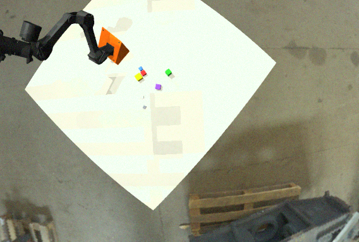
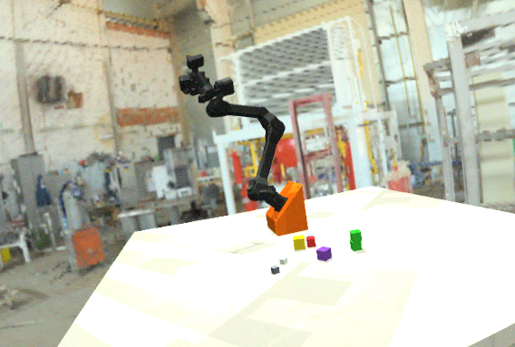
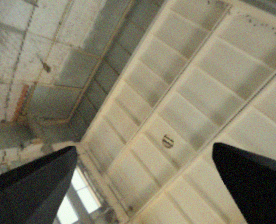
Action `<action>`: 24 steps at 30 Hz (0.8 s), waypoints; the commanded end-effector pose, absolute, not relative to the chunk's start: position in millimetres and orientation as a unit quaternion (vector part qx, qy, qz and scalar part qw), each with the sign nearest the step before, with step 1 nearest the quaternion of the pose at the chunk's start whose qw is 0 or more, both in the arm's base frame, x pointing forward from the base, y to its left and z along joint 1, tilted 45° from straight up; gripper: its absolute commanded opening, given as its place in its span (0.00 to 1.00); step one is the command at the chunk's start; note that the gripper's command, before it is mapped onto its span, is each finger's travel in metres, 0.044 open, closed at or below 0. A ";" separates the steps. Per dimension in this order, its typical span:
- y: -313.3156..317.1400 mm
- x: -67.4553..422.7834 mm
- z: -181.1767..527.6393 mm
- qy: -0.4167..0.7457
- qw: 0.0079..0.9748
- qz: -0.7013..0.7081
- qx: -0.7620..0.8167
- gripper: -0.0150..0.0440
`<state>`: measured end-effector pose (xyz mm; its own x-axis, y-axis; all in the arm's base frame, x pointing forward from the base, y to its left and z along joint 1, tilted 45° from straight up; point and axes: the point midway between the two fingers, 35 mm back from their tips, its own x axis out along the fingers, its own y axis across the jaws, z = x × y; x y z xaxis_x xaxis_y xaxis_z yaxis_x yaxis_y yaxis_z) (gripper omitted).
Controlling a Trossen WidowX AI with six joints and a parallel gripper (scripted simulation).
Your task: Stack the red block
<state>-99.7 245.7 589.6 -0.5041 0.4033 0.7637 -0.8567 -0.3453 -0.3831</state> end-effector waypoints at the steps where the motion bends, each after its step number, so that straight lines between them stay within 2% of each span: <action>1: 243.8 -99.5 591.0 -0.402 0.409 0.767 0.287 0.98; 2: 238.2 -98.7 595.2 -0.410 0.408 0.760 0.296 1.00; 12: 80.0 -92.9 644.0 -0.581 0.346 0.604 0.421 1.00; 18: -31.3 -55.4 645.2 -0.653 0.314 0.462 0.511 1.00; 24: -120.6 3.1 623.5 -0.678 0.307 0.307 0.593 1.00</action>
<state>-30.5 -74.3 638.5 -0.2020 -0.4947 0.8453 -0.9792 0.0847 -0.1844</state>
